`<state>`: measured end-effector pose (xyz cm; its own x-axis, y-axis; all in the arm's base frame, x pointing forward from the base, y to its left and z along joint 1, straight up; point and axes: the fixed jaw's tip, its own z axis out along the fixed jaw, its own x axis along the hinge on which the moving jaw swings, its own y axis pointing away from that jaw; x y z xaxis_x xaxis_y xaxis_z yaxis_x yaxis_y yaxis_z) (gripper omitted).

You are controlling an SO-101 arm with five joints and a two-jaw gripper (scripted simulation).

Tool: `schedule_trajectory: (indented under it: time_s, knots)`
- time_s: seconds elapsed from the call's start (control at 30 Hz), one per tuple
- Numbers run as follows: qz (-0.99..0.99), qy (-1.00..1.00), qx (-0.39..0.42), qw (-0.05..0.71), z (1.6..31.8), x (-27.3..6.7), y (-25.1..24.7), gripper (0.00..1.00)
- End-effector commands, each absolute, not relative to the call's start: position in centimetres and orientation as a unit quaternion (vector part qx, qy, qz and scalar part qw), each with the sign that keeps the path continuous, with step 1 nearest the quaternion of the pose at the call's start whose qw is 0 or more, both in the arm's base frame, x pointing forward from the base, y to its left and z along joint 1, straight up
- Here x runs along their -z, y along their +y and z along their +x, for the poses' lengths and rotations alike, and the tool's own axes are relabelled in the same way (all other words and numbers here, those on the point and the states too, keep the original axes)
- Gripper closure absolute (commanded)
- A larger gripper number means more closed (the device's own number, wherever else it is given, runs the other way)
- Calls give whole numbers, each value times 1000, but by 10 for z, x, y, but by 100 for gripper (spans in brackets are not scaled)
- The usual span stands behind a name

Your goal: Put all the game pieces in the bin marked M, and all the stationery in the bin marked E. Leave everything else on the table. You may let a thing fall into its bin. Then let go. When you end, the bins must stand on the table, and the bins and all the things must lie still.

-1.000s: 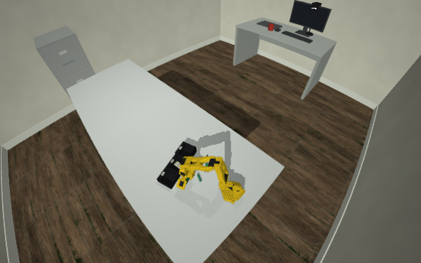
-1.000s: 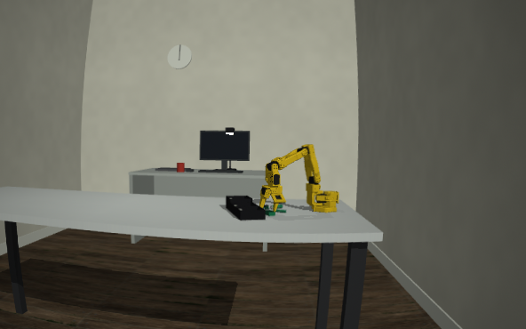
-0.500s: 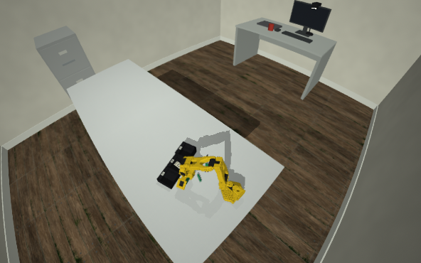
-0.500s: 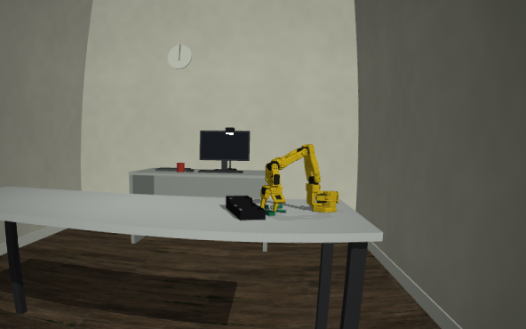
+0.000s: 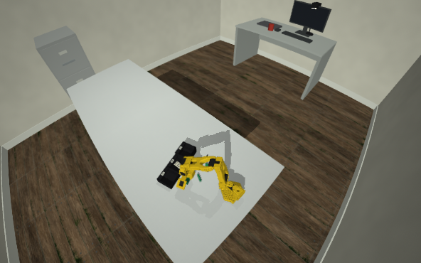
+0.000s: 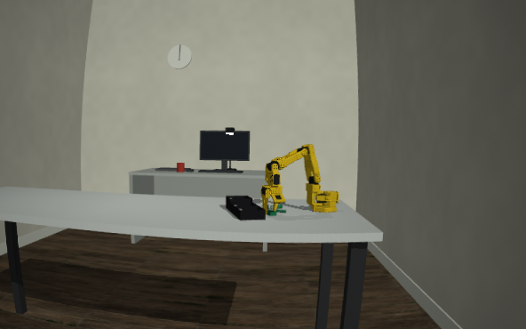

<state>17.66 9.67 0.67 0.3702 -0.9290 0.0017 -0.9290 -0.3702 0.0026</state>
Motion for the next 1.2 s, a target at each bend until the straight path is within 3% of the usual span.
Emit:
schedule_trajectory:
  time_s: [0.0, 0.33, 1.17]
  knots:
    - [834, -552, -4, -8, 178, -9, 100, 94]
    - [834, -552, -4, -8, 178, -9, 100, 100]
    - [834, -552, -4, -8, 178, -9, 100, 100]
